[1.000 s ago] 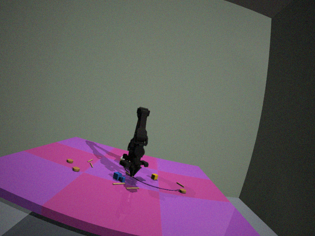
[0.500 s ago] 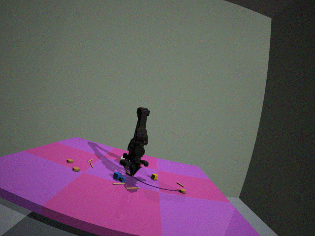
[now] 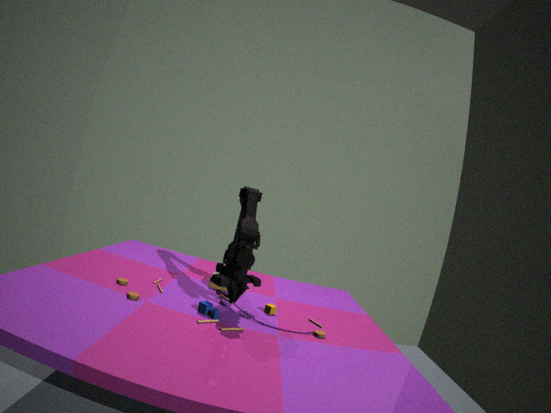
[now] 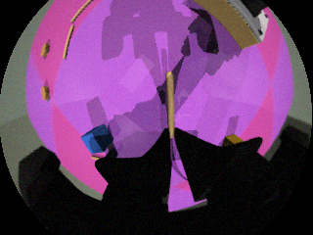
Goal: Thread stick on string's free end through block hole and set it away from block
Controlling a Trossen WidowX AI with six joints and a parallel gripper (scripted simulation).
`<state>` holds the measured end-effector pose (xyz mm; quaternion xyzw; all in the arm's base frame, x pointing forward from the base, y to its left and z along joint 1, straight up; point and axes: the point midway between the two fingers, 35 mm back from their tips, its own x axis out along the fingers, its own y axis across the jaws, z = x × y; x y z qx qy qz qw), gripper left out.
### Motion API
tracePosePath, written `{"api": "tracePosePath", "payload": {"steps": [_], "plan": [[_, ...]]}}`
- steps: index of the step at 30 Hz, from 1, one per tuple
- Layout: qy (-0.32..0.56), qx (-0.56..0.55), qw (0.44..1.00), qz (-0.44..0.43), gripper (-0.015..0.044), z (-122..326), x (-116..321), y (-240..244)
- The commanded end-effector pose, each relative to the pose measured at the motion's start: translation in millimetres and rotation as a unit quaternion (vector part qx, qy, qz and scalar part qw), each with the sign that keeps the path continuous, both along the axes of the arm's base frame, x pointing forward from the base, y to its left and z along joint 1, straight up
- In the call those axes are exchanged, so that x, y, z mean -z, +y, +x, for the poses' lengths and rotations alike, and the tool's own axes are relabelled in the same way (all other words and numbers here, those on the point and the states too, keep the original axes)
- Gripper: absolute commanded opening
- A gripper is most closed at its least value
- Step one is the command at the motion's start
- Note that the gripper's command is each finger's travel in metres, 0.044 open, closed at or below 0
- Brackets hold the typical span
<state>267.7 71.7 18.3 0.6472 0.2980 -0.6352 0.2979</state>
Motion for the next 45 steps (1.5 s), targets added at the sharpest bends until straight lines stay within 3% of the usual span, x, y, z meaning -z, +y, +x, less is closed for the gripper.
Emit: {"api": "tracePosePath", "payload": {"steps": [1, 34, 45], "plan": [[-0.003, 0.000, 1.000, 0.001, 0.0000, 1.3, -6.4, 0.2], [-0.001, -0.003, 1.000, 0.000, 0.0000, -1.1, -33.2, -0.4], [-0.003, -0.190, 0.982, -0.003, 0.0000, 5.0, -34.6, 6.0]]}}
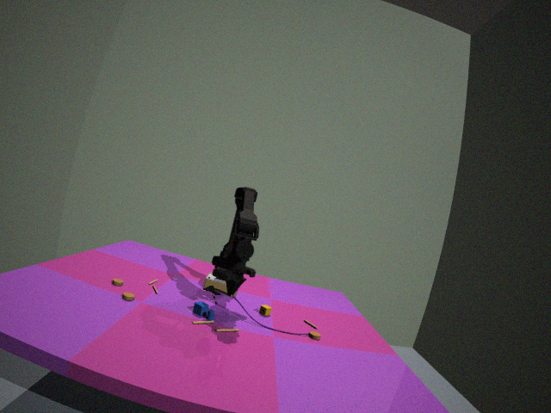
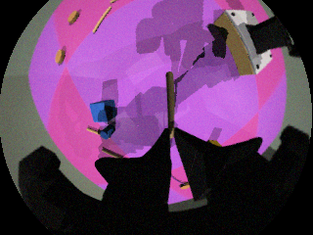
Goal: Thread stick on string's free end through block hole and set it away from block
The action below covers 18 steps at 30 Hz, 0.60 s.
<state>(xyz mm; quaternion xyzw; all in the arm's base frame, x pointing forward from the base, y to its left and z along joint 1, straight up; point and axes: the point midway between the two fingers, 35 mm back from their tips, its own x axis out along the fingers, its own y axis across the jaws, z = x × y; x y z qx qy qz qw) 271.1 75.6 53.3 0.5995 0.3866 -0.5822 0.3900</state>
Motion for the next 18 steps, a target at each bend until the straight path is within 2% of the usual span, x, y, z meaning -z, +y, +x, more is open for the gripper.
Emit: {"api": "tracePosePath", "payload": {"steps": [1, 9, 18], "plan": [[0.002, -0.063, 0.998, -0.002, 0.0000, 2.2, 0.3, 2.8], [0.000, -0.208, 0.978, -0.004, 0.0000, 6.7, -0.6, 7.9], [-0.002, -0.365, 0.931, -0.008, 0.0000, 11.7, -1.6, 13.7]]}}
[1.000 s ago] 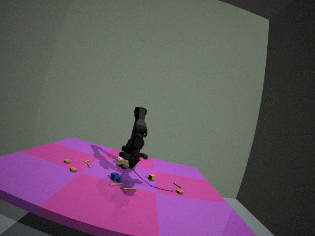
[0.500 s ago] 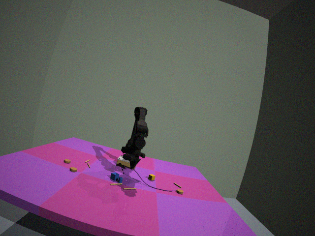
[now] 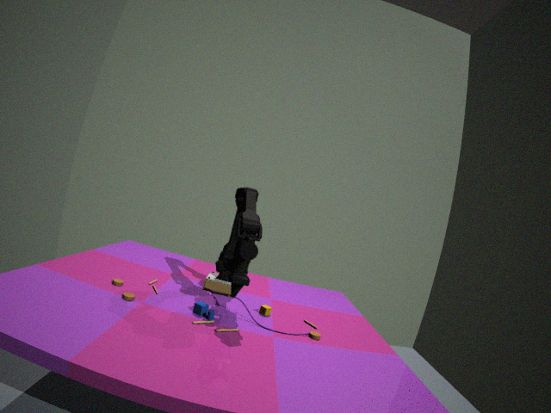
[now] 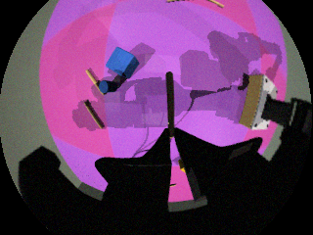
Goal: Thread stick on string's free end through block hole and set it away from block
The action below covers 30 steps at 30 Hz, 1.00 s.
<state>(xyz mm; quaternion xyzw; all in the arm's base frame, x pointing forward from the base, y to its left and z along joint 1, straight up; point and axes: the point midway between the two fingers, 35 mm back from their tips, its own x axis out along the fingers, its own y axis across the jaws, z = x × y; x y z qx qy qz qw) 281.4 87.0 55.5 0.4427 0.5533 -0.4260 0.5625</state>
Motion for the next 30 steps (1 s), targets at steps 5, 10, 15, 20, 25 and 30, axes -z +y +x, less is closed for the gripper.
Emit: {"api": "tracePosePath", "payload": {"steps": [5, 10, 15, 20, 25, 30], "plan": [[0.001, -0.136, 0.991, -0.003, 0.0000, 4.1, 0.2, 5.7], [0.000, -0.226, 0.974, -0.005, 0.0000, 6.8, -0.3, 9.1], [-0.001, -0.314, 0.949, -0.008, 0.0000, 9.5, -0.7, 12.2], [-0.002, -0.399, 0.917, -0.010, 0.0000, 12.0, -1.1, 15.4], [-0.003, -0.481, 0.877, -0.012, 0.0000, 14.6, -1.4, 19.0], [-0.004, -0.559, 0.829, -0.014, 0.0000, 17.1, -1.7, 22.5]]}}
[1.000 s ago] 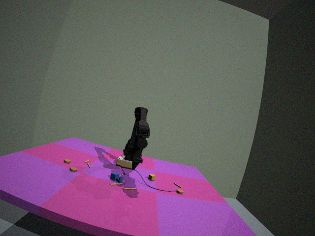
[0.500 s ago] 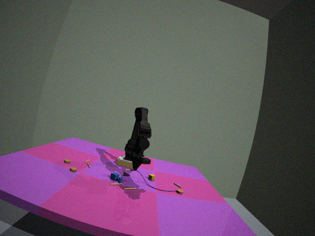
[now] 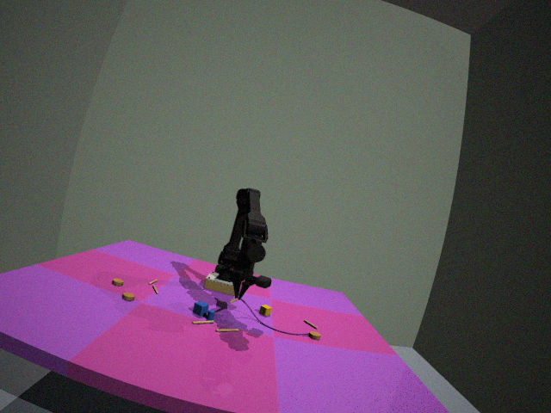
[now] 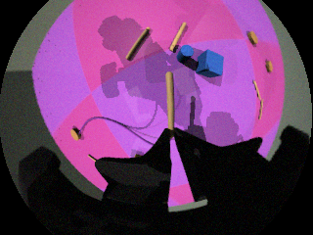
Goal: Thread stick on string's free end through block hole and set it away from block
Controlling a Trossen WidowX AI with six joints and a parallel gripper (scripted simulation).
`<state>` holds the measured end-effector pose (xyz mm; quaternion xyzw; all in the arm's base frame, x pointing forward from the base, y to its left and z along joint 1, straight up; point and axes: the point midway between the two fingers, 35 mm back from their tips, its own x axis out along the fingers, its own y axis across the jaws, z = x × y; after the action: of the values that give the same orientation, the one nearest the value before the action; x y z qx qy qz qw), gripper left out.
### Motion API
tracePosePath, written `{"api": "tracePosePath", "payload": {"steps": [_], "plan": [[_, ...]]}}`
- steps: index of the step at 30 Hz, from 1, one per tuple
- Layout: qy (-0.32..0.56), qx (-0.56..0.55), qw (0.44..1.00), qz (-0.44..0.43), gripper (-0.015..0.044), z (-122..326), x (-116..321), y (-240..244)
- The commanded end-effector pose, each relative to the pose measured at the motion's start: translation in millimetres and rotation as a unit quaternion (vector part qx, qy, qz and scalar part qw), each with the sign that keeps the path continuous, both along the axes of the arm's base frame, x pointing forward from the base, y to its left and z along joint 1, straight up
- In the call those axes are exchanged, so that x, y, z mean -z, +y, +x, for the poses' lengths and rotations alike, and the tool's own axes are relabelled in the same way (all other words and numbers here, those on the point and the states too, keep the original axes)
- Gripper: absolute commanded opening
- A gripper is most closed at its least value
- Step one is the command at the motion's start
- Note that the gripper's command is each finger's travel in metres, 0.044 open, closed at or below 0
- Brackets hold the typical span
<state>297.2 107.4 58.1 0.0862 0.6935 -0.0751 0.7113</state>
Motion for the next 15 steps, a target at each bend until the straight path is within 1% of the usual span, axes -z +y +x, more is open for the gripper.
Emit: {"api": "tracePosePath", "payload": {"steps": [1, 8, 15], "plan": [[0.002, -0.064, 0.998, -0.003, 0.0000, 1.8, 0.9, 2.9], [0.000, -0.191, 0.982, -0.006, 0.0000, 5.2, 0.6, 7.9], [-0.002, -0.314, 0.949, -0.009, 0.0000, 8.5, 0.3, 13.1]]}}
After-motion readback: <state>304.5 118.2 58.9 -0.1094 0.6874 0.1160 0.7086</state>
